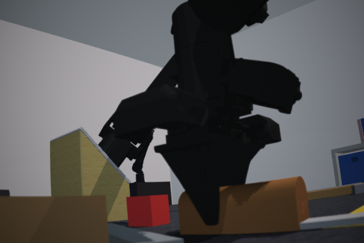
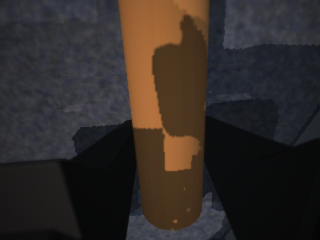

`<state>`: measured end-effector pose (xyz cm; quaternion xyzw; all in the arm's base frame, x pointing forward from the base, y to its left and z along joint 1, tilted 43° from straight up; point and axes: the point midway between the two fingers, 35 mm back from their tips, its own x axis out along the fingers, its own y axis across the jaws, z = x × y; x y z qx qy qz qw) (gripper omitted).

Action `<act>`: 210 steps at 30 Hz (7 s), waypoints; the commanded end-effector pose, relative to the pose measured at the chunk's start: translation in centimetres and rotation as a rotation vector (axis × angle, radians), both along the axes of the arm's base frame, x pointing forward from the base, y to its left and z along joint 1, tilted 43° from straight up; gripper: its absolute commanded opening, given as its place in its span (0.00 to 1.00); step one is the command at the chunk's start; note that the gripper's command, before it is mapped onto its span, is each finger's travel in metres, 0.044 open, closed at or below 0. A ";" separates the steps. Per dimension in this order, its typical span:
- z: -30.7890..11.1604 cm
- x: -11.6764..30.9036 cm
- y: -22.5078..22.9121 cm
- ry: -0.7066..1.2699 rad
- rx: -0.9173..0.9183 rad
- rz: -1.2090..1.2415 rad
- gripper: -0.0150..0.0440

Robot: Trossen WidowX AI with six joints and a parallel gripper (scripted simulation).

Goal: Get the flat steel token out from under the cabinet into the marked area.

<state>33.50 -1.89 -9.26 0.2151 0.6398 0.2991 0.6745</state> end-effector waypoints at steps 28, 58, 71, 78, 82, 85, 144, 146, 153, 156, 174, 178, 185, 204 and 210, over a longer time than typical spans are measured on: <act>0.3 3.4 0.2 -0.002 -0.002 -0.001 0.25; 0.5 6.2 0.4 -0.004 -0.001 -0.001 0.25; 0.6 7.3 0.5 -0.005 -0.001 -0.001 0.25; 0.7 7.9 0.5 -0.005 -0.001 -0.001 0.25; 0.7 8.2 0.6 -0.005 -0.001 -0.001 0.25; 0.7 8.3 0.7 -0.005 -0.001 -0.001 0.25; 3.0 6.7 3.5 -0.004 0.001 -0.001 0.25; 3.0 6.5 3.5 -0.004 0.001 -0.001 0.25; 2.9 5.9 3.4 -0.003 0.001 -0.001 0.25; 2.9 5.6 3.4 -0.003 0.001 -0.001 0.25; 2.6 3.9 3.2 -0.002 0.001 -0.001 0.25; 2.6 3.6 3.2 -0.002 0.001 -0.001 0.25; 2.5 2.9 3.1 -0.001 0.001 -0.001 0.25; 2.3 0.9 2.9 0.000 0.001 -0.001 0.25; 2.2 0.3 2.9 0.001 0.001 -0.001 0.25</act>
